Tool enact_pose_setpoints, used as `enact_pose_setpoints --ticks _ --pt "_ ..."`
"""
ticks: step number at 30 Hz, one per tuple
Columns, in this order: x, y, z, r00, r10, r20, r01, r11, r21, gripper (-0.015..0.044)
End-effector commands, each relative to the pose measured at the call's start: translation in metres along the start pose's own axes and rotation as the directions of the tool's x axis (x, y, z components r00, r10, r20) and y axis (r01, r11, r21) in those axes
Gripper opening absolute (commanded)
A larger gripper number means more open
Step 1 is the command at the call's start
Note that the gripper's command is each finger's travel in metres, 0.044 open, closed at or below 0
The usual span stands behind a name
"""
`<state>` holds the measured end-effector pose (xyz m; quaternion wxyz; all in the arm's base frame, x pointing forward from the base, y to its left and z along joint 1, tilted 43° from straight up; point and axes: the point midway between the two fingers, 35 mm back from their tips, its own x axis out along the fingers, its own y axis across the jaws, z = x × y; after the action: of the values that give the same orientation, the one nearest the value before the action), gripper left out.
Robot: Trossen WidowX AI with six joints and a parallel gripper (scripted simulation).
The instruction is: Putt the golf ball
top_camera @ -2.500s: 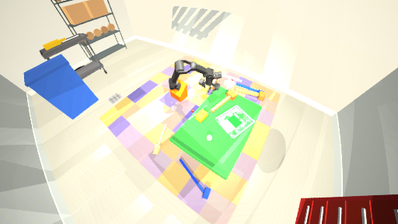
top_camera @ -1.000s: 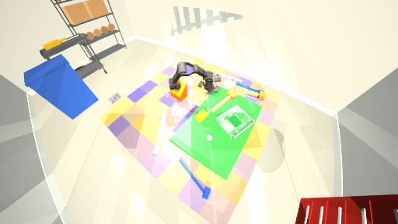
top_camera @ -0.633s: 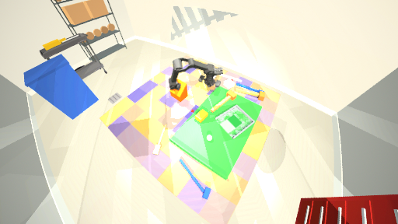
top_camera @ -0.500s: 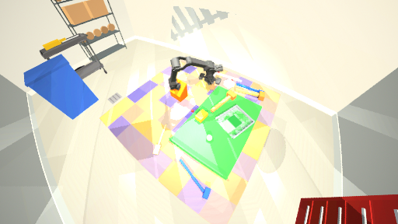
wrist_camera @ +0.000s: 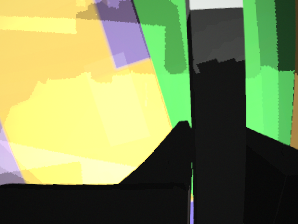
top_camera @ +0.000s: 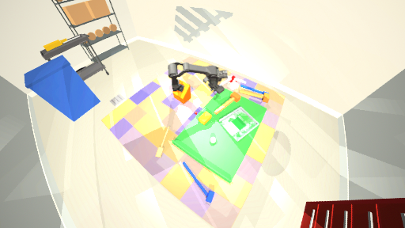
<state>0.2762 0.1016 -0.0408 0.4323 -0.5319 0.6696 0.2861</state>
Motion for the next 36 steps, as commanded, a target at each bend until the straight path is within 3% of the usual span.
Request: enact_pose_setpoints --ticks 1,10,19,33,36 --pt "-0.015 -0.023 -0.027 1.000 -0.027 -0.003 0.027 0.980 0.199 0.0000" --pt "-0.037 -0.058 -0.095 0.997 -0.060 -0.041 0.073 0.816 0.574 0.0000" --pt "-0.056 -0.075 -0.170 0.993 -0.077 -0.094 0.121 0.523 0.844 0.0000" --pt "-0.087 -0.066 -0.288 0.969 -0.071 -0.234 0.228 -0.087 0.970 0.0000" --pt "-0.089 -0.064 -0.293 0.968 -0.070 -0.242 0.233 -0.117 0.965 0.0000"
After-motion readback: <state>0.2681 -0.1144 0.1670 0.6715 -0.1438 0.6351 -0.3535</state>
